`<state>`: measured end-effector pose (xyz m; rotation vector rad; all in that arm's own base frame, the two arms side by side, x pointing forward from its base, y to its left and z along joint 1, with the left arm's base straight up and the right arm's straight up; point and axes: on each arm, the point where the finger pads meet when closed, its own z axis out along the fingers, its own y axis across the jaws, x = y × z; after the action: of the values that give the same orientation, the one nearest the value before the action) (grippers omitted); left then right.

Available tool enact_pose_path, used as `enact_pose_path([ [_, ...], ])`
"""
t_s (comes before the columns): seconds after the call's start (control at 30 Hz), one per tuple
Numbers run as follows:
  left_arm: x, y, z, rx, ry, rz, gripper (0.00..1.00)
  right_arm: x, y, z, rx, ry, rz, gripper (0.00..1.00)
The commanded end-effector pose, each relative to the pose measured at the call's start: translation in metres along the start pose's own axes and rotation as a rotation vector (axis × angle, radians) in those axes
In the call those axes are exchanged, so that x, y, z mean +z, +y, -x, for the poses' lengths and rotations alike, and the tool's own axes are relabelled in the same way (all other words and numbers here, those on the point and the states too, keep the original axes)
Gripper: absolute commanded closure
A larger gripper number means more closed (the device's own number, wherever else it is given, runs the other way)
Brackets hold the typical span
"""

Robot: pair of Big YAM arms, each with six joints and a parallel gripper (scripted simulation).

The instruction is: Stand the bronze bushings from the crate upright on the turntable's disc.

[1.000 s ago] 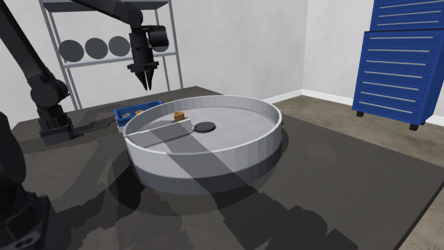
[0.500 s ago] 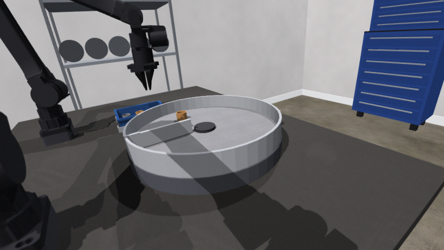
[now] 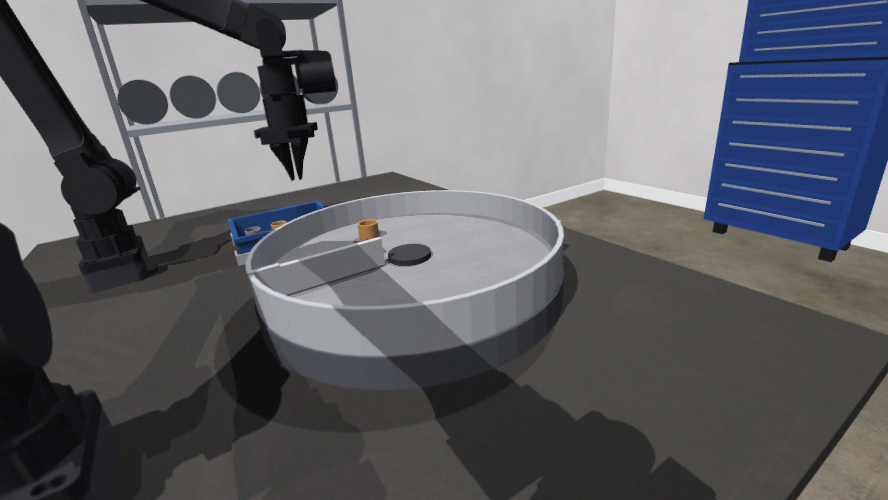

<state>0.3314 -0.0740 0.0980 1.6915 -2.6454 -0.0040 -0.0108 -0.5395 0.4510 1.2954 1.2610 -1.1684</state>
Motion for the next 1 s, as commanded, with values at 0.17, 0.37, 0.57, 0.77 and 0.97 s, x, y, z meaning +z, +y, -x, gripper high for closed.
enact_pose_path([
  [0.17, -0.006, 0.001, 0.001, 0.004, -0.002, -0.019, 0.87, 0.001, -0.001, 0.050, -0.010, -0.093, -0.005, 0.00],
  [0.37, -0.008, -0.003, 0.002, 0.004, -0.003, -0.026, 0.87, 0.001, -0.001, 0.050, -0.010, -0.093, -0.005, 0.00],
  [0.57, -0.010, -0.006, 0.003, 0.004, -0.004, -0.029, 0.87, 0.001, -0.001, 0.050, -0.010, -0.093, -0.005, 0.00],
  [0.77, -0.011, -0.011, 0.004, 0.004, -0.005, -0.034, 0.87, 0.001, -0.001, 0.050, -0.010, -0.093, -0.005, 0.00],
  [0.97, -0.004, -0.008, 0.003, 0.004, -0.003, -0.024, 0.87, 0.001, -0.001, 0.050, -0.010, -0.093, -0.005, 0.00],
])
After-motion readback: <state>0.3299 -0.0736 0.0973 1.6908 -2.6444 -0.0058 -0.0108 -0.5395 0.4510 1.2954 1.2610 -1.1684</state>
